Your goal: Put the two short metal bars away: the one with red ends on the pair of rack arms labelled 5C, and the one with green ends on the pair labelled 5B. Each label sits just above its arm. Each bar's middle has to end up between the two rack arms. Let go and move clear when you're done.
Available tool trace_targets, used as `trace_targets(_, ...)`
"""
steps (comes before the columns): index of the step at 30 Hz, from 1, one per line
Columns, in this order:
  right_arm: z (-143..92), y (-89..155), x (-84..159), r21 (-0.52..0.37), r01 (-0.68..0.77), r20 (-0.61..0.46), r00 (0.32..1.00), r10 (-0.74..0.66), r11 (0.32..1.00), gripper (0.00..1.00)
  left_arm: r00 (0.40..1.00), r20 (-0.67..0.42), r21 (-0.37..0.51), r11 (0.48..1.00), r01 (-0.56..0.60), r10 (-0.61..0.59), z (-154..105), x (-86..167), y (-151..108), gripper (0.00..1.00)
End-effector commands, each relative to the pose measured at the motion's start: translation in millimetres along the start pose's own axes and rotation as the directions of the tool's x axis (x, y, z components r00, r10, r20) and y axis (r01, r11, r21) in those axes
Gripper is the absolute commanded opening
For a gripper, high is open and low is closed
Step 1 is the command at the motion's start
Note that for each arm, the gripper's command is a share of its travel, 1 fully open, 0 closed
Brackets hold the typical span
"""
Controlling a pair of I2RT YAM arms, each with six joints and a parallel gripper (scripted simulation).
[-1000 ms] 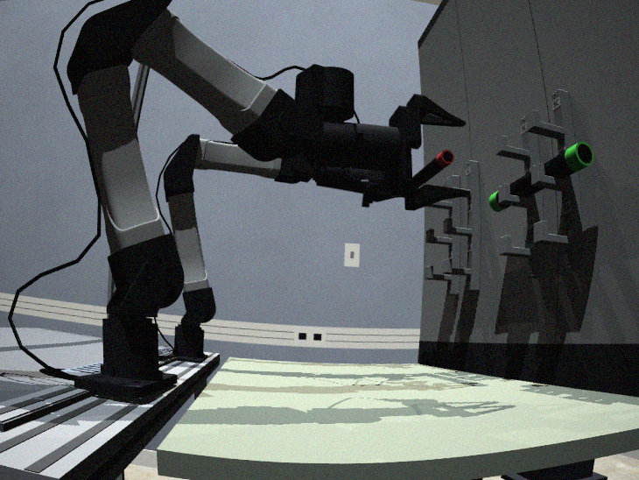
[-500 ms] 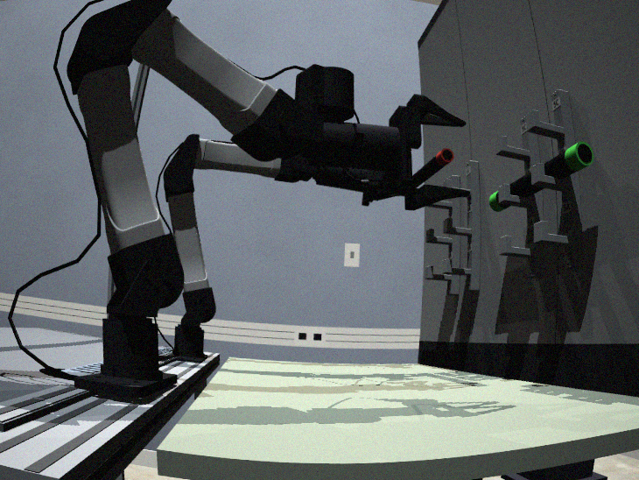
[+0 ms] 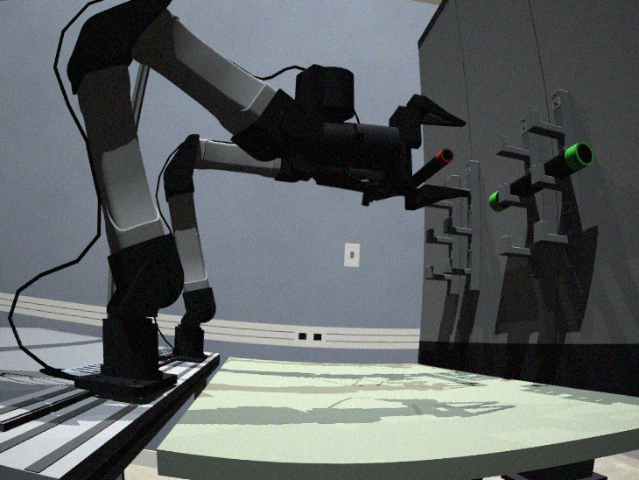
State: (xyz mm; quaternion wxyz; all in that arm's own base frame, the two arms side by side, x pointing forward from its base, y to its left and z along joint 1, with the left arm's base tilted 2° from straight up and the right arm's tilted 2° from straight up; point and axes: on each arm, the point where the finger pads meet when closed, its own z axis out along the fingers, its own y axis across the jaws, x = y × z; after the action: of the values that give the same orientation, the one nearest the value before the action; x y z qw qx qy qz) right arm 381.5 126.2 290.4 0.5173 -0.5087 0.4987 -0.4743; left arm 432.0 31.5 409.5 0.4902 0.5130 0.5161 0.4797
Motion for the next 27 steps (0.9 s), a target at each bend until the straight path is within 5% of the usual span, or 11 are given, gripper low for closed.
trace_targets(1, 0.5, 11.4, 1.0, -0.014, 0.017, -0.01, 1.0, -0.017, 1.0, 1.0, 1.0, 0.003, -0.095, 0.995, 0.005, -0.004, -4.6, 1.5, 32.9, 0.0)
trace_targets(27, 0.5, 11.4, 1.0, -0.014, 0.017, -0.01, 1.0, -0.017, 1.0, 1.0, 1.0, 0.003, -0.095, 0.995, 0.005, -0.004, 0.7, -34.3, 9.2, 0.0)
